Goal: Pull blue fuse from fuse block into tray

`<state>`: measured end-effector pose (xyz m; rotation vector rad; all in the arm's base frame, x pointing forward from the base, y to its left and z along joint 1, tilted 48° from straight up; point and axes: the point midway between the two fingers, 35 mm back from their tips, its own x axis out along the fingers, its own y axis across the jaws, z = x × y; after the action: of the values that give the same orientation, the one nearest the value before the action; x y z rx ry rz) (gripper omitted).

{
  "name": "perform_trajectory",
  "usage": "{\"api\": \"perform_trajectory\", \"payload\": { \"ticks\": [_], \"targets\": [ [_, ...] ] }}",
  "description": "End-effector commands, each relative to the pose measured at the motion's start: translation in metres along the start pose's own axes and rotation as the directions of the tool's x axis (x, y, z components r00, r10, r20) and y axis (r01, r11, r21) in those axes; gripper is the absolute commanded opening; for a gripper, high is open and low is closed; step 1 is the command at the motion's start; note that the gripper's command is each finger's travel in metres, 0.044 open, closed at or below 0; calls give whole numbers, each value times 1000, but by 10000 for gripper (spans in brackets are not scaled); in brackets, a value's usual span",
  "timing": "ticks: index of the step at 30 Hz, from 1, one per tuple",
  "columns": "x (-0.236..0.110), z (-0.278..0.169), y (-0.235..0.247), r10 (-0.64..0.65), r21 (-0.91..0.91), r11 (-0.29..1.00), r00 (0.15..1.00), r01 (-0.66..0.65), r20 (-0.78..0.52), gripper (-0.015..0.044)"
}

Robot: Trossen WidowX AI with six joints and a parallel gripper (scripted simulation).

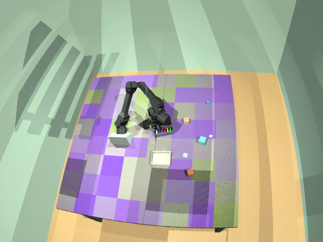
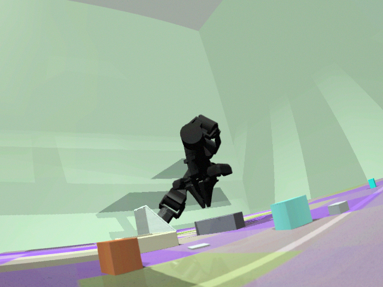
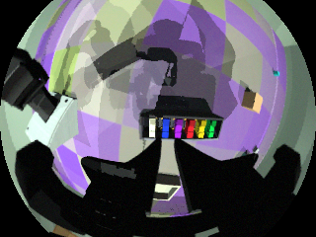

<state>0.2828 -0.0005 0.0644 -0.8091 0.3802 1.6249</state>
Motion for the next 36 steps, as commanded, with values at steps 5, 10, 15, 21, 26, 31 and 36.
{"api": "perform_trajectory", "payload": {
  "ticks": [5,10,15,21,26,31,36],
  "targets": [
    [8,0,0,-2,3,1000,1000,2,5,74],
    [13,0,0,-2,3,1000,1000,2,5,74],
    [18,0,0,-2,3,1000,1000,2,6,74],
    [24,1,0,-3,3,1000,1000,3,6,74],
    [28,1,0,-3,3,1000,1000,3,7,74],
    [29,1,0,-3,3,1000,1000,3,7,74],
    [29,1,0,-3,3,1000,1000,3,7,74]
  ]
}}
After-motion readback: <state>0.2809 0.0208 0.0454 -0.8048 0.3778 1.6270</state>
